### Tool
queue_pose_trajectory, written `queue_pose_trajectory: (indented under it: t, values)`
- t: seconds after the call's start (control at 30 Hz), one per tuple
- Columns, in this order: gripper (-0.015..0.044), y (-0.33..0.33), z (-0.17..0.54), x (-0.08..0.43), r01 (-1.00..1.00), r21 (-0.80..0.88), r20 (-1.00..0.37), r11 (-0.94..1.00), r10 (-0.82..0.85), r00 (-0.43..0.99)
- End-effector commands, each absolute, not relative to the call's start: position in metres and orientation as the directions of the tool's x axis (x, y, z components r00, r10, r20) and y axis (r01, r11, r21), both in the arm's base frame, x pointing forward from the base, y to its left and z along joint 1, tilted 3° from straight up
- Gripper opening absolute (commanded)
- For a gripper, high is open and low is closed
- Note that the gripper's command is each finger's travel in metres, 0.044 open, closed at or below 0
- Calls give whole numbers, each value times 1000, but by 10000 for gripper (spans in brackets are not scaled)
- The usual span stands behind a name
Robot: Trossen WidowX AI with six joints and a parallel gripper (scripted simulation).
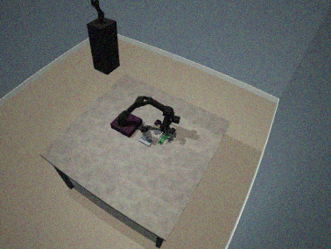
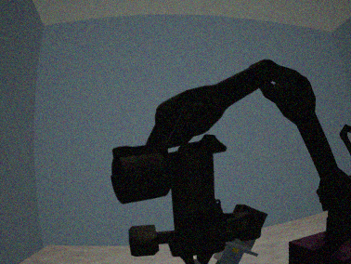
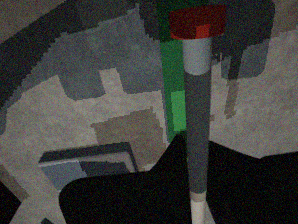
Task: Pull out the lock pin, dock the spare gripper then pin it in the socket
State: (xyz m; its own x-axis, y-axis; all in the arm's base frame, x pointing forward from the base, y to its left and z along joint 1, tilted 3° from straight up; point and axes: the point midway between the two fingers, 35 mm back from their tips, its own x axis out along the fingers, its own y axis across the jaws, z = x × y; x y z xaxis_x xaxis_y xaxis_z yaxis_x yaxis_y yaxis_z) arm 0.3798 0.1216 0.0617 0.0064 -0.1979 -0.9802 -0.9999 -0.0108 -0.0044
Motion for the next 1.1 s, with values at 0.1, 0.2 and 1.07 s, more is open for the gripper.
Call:
queue_pose_trajectory:
  t: [0.1,0.2,1.07]
  values:
    - [0,127,72,360,-1000,-13,-981,-18,-193,17]
    - [0,129,74,351,-1000,-13,-981,-22,-192,17]
    - [0,133,72,291,-999,-8,-982,-49,-190,17]
